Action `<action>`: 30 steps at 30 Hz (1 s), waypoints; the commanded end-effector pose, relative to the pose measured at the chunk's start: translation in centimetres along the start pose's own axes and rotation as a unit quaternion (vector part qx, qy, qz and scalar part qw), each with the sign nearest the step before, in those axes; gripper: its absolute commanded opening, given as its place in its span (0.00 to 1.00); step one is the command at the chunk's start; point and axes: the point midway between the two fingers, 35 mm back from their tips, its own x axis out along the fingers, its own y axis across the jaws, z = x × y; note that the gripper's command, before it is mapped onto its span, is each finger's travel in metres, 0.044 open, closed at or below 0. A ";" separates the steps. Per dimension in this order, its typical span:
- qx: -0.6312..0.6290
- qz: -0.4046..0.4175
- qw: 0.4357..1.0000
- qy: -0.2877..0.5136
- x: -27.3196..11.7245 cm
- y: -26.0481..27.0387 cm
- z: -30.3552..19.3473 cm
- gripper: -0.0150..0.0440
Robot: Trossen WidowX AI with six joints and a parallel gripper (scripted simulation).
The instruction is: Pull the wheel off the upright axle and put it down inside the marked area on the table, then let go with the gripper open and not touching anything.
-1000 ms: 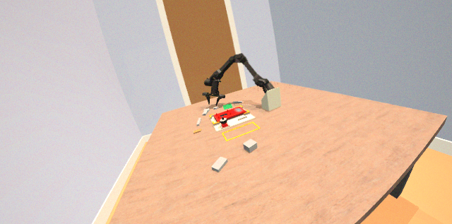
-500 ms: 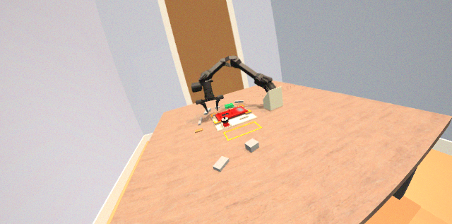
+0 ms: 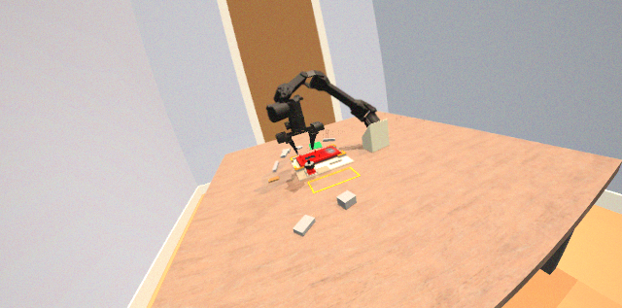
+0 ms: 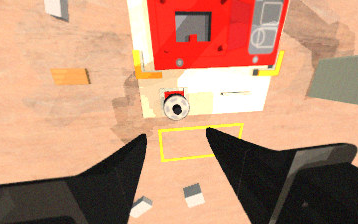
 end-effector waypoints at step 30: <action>0.016 0.000 1.000 -0.008 6.8 -0.7 1.0 0.62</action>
